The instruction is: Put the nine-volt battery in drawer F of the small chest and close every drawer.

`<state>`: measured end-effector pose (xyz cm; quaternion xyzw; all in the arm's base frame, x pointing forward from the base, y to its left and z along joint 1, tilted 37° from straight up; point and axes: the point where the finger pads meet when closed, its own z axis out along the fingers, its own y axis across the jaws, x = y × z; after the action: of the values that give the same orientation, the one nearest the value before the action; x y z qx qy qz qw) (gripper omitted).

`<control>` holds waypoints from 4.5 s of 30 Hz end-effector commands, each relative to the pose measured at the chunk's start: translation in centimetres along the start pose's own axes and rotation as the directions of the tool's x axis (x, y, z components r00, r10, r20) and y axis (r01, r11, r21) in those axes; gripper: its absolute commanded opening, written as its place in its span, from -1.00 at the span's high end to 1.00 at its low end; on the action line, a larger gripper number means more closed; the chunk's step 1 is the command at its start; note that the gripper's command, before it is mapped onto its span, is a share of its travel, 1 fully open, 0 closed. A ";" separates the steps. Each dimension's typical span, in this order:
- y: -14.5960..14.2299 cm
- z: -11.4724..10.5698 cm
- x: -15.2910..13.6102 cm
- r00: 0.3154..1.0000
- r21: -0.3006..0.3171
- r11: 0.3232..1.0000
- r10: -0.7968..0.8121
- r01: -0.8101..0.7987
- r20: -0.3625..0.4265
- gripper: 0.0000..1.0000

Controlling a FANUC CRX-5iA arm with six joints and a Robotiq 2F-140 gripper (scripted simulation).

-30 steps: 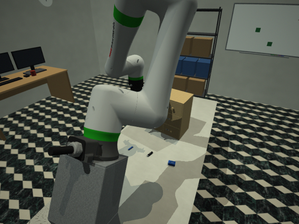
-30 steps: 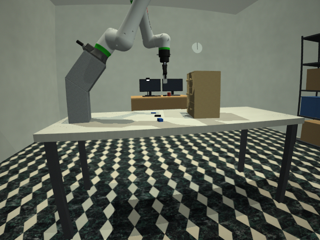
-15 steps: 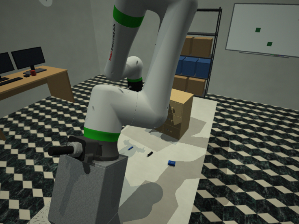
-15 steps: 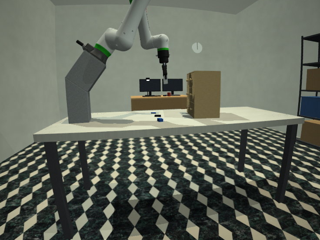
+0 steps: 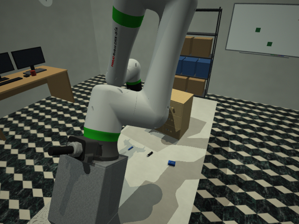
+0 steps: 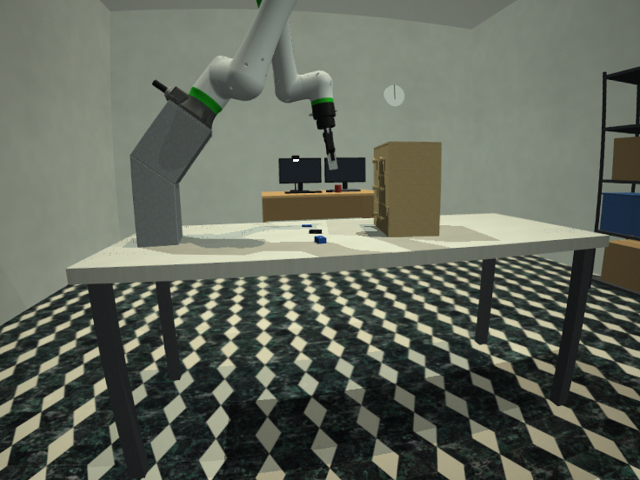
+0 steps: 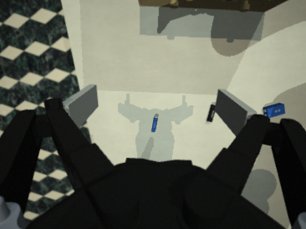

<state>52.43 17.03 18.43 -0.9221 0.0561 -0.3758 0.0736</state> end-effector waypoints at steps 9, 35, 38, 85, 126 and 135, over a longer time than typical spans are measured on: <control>0.0 0.8 0.9 0.994 -0.002 1.000 0.004 -0.004 -0.109 -1.00; 0.1 2.3 1.8 0.965 -0.004 1.000 0.002 -0.003 -0.262 -1.00; 0.1 2.7 2.1 0.954 -0.003 1.000 0.002 -0.003 -0.299 -1.00; 0.1 9.4 7.1 0.524 -0.002 1.000 0.000 -0.003 -0.852 -1.00; 0.1 11.6 7.2 0.478 -0.002 1.000 0.000 -0.003 -0.878 -1.00; 0.1 11.6 7.2 0.478 -0.002 1.000 0.000 -0.003 -0.878 -1.00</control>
<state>65.72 16.90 15.12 -0.6009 0.0870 -0.7939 0.0335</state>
